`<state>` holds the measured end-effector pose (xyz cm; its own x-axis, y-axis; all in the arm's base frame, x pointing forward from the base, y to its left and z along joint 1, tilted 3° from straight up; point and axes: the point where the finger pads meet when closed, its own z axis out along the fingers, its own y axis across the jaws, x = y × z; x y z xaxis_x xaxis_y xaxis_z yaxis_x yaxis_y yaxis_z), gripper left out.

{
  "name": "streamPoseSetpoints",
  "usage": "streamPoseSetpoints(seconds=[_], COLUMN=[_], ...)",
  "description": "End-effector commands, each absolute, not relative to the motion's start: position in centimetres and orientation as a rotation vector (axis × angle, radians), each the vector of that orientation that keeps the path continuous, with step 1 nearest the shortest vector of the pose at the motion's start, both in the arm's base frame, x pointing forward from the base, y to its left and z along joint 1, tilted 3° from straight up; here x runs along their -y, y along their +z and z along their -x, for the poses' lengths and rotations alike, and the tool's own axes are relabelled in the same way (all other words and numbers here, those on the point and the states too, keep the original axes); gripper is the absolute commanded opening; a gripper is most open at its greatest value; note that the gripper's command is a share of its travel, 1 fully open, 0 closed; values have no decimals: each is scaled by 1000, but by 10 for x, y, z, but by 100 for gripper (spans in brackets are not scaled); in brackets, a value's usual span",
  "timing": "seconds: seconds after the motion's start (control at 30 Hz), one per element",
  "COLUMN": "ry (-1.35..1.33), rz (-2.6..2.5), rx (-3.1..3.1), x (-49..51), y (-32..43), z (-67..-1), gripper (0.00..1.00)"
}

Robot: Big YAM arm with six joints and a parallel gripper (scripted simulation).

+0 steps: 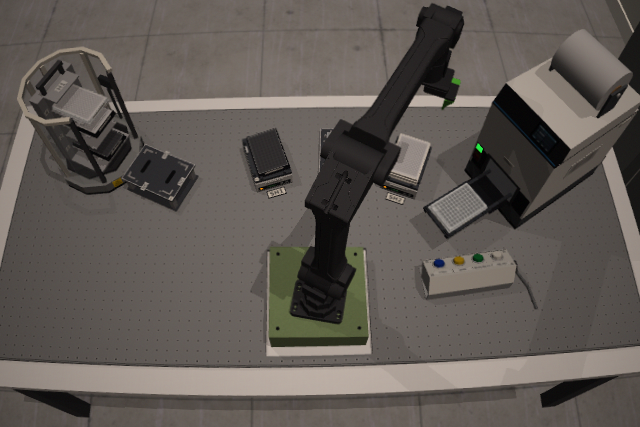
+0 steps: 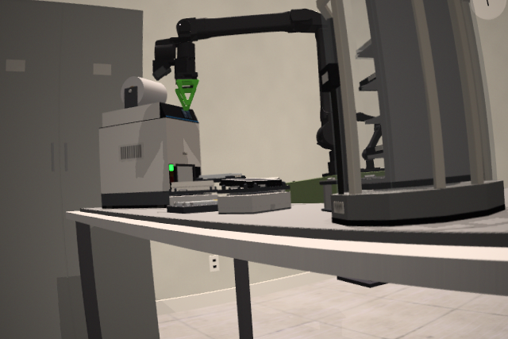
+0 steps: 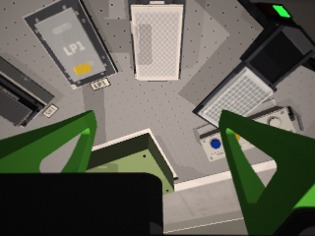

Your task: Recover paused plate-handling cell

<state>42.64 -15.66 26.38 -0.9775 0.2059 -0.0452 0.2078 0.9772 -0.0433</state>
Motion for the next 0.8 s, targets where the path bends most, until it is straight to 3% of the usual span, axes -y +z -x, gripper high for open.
streamPoseSetpoints(seconds=[0.0,0.77], ry=[-74,-68], rz=[-313,-318], rx=[-3081,-3097], x=[161,167], y=[251,138], z=[-425,-426], gripper=[100,100])
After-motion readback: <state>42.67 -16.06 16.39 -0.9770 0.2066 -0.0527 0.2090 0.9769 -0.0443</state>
